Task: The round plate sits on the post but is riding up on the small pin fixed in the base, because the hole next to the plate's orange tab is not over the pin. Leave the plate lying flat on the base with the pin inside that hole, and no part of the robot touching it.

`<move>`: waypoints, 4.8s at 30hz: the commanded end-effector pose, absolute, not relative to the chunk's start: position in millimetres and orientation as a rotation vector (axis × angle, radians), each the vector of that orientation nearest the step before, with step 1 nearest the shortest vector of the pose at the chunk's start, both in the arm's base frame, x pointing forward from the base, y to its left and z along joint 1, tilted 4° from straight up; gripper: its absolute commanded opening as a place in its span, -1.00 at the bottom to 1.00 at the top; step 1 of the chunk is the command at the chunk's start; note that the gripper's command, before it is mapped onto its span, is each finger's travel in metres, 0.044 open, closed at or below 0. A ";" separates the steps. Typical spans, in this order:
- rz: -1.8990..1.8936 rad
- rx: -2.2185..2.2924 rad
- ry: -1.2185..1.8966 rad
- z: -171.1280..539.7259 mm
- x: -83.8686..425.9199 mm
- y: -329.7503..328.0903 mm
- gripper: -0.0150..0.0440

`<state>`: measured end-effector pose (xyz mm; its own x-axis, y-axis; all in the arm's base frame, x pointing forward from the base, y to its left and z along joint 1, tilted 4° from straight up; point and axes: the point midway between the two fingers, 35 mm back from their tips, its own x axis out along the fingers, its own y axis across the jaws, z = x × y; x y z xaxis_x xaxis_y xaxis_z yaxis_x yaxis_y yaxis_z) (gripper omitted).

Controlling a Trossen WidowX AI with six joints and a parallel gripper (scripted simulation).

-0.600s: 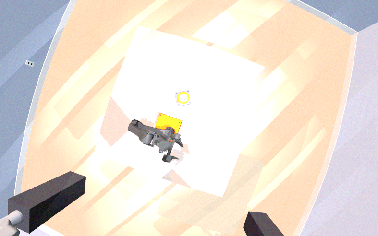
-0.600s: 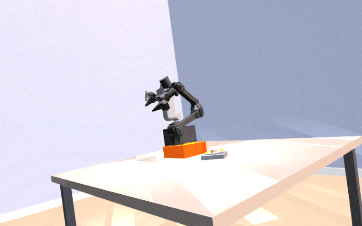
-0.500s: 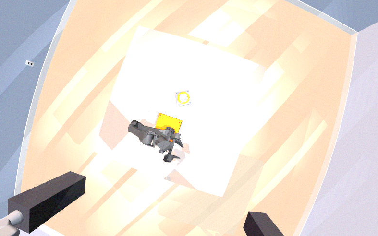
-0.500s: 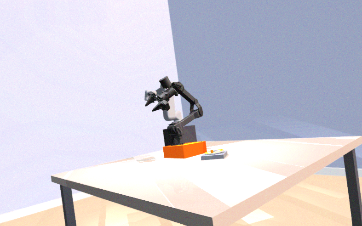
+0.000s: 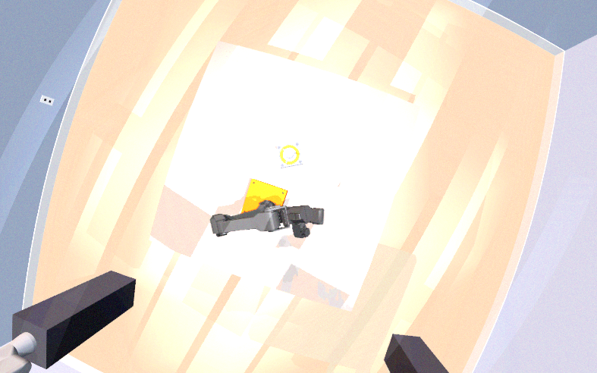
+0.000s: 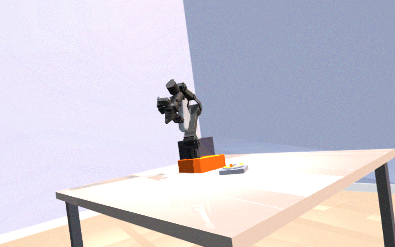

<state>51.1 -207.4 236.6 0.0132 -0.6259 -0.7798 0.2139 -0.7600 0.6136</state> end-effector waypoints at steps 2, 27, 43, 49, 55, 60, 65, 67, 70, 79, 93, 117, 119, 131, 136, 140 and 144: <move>-1.619 1.469 0.215 210.7 116.2 -219.7 -0.49; -0.067 0.111 1.584 44.0 307.9 -96.2 -0.49; -0.060 0.110 1.584 -5.0 308.6 -94.2 -0.49; -0.060 0.110 1.583 -4.9 311.7 -93.6 -0.49; -0.060 0.110 1.583 -4.9 319.3 -92.3 -0.49; -0.059 0.110 1.582 -5.0 325.8 -90.2 -0.49; -0.059 0.110 1.581 -5.5 332.4 -86.7 -0.49; -0.059 0.111 1.581 -5.5 334.8 -85.1 -0.49; -0.059 0.111 1.581 -5.3 338.6 -82.6 -0.49; -0.058 0.111 1.580 -3.4 348.2 -73.3 -0.49; -0.056 0.113 1.579 -1.0 357.2 -57.7 -0.49; -0.055 0.115 1.579 0.5 359.0 -33.5 -0.49; -0.055 0.114 1.579 7.8 359.4 -34.2 -0.49; -0.059 0.113 1.586 38.3 353.7 -36.9 -0.49; -0.059 0.113 1.586 38.3 353.7 -36.9 -0.49; -0.059 0.113 1.586 38.3 353.7 -36.9 -0.49; -0.059 0.113 1.586 38.3 353.7 -36.9 -0.49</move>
